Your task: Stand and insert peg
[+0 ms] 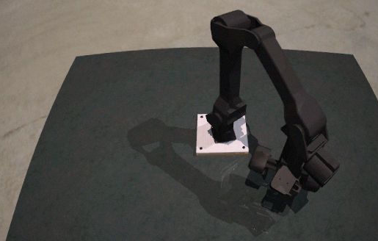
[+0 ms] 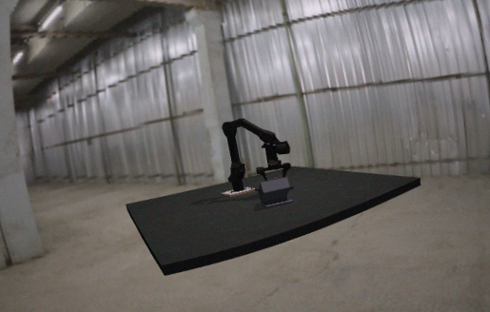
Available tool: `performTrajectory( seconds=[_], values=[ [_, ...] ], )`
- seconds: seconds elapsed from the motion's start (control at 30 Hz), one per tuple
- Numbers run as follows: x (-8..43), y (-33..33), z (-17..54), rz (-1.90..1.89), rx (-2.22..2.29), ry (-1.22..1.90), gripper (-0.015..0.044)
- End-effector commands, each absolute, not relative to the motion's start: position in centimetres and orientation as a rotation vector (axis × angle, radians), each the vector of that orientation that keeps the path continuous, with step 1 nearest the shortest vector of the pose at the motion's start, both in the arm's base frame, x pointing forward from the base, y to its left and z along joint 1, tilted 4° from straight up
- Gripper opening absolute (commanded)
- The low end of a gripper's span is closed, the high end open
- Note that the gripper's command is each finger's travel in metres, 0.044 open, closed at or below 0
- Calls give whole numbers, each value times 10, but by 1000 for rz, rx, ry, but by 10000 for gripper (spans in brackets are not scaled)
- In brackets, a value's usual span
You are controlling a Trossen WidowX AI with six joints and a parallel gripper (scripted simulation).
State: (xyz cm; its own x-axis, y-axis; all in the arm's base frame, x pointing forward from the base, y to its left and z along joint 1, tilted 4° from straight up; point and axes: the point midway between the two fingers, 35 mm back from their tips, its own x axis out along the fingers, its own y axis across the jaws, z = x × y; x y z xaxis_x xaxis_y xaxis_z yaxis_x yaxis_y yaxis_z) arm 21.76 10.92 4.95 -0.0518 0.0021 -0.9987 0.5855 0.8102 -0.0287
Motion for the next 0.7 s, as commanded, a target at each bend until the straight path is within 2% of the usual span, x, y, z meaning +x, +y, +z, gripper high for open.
performTrajectory(
  seconds=[0.0, 0.4, 0.67],
  values=[
    [218, 109, 50, -503, 484, 1563, 361],
    [218, 109, 50, -503, 484, 1563, 46],
    [218, 109, 50, -503, 484, 1563, 0]
  ],
)
